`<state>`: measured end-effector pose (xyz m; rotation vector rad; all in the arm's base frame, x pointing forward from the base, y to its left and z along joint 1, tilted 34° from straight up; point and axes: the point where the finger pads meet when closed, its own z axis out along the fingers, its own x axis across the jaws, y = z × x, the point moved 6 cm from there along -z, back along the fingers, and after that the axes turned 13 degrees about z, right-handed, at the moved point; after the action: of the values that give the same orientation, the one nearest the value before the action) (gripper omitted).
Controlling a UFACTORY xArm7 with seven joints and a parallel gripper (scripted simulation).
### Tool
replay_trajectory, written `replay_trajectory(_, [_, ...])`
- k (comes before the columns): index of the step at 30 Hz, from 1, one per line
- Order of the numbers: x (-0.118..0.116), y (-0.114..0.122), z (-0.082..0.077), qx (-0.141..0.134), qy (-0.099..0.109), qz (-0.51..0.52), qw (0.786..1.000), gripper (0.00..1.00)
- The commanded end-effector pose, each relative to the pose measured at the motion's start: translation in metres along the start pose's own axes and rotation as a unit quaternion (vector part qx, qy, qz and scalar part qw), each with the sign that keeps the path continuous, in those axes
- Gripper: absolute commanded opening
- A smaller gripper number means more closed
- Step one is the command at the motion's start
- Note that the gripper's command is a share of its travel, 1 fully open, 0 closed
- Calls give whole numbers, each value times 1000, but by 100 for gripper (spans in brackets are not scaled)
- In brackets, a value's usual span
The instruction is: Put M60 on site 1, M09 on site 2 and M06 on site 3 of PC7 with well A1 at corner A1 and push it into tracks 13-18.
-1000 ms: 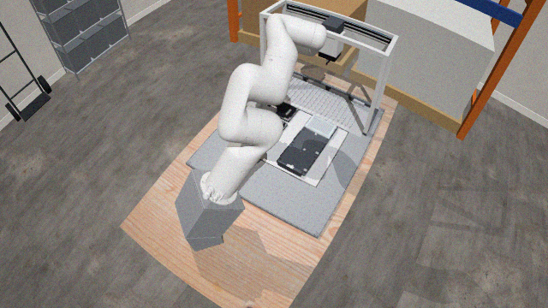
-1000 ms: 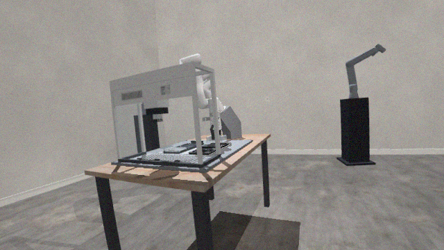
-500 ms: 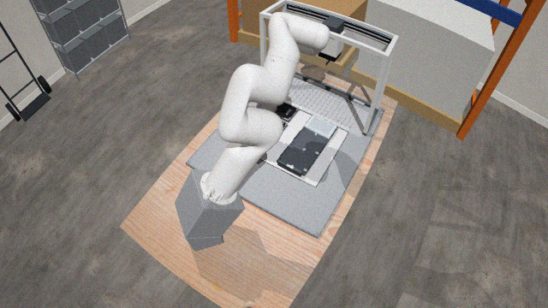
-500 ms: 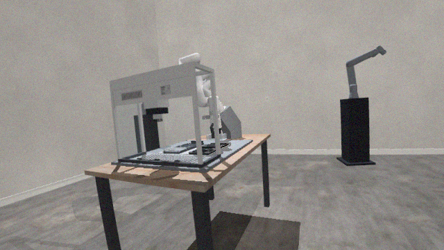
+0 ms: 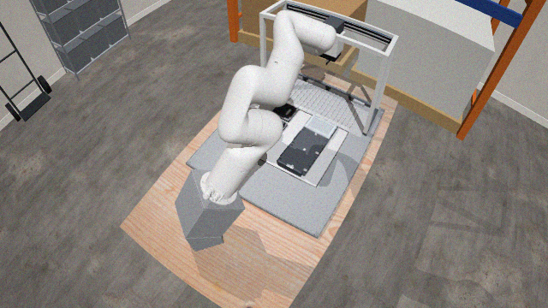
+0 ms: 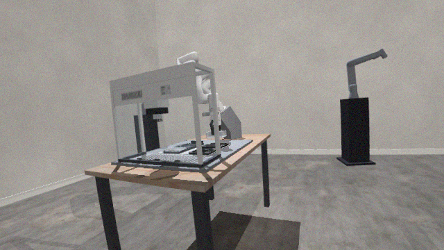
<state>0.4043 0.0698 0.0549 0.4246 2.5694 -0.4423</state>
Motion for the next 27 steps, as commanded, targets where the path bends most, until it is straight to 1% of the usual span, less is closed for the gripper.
replay_trajectory(1, [-1,1,-7,0,0,0,1000,0])
replay_trajectory(15, [-1,1,-31,0,0,0,1000,0])
replay_trajectory(17, [-1,1,-31,0,0,0,1000,0])
replay_trajectory(27, [-1,1,-47,0,0,0,1000,0])
